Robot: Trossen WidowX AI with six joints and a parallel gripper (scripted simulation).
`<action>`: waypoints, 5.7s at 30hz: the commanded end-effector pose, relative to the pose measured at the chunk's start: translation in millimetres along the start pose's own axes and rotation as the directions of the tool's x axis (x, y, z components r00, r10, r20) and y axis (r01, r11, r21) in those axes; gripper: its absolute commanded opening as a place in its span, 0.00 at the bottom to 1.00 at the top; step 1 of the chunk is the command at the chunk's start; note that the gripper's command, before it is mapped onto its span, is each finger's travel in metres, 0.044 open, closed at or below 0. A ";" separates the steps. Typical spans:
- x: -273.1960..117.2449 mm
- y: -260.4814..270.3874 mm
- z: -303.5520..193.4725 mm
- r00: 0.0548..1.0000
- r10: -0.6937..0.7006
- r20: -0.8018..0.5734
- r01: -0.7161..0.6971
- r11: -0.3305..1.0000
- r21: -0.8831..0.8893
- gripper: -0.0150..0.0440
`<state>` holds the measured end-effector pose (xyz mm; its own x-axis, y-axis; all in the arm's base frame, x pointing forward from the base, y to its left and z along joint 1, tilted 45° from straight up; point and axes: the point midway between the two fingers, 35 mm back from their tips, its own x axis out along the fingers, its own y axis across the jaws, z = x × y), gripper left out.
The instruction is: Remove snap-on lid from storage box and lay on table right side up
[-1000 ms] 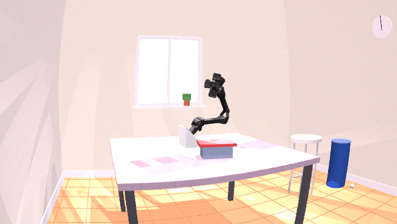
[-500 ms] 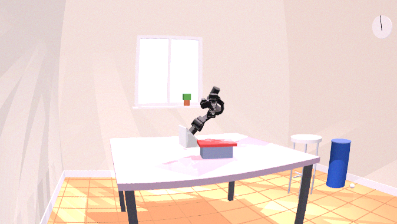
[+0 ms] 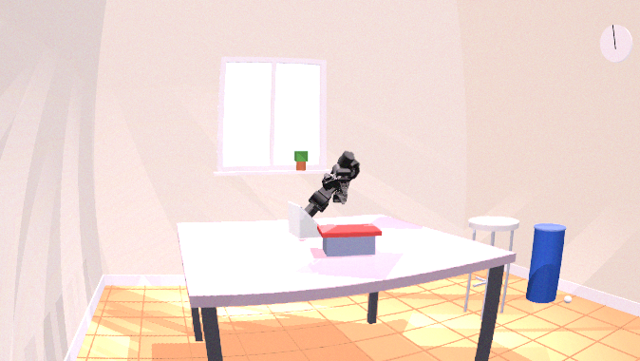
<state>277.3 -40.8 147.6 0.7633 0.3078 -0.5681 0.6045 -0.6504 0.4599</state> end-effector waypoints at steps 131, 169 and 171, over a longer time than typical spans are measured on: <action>104.1 -46.8 -0.3 1.000 -0.015 -0.006 0.015 1.000 0.003 0.25; 100.9 -42.4 0.1 1.000 -0.014 -0.004 0.014 1.000 0.003 0.25; 101.0 -42.3 0.1 1.000 -0.014 -0.004 0.014 1.000 0.003 0.25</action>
<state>328.3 17.6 70.8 0.7555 0.3198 -0.5719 0.6146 -0.6485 0.4492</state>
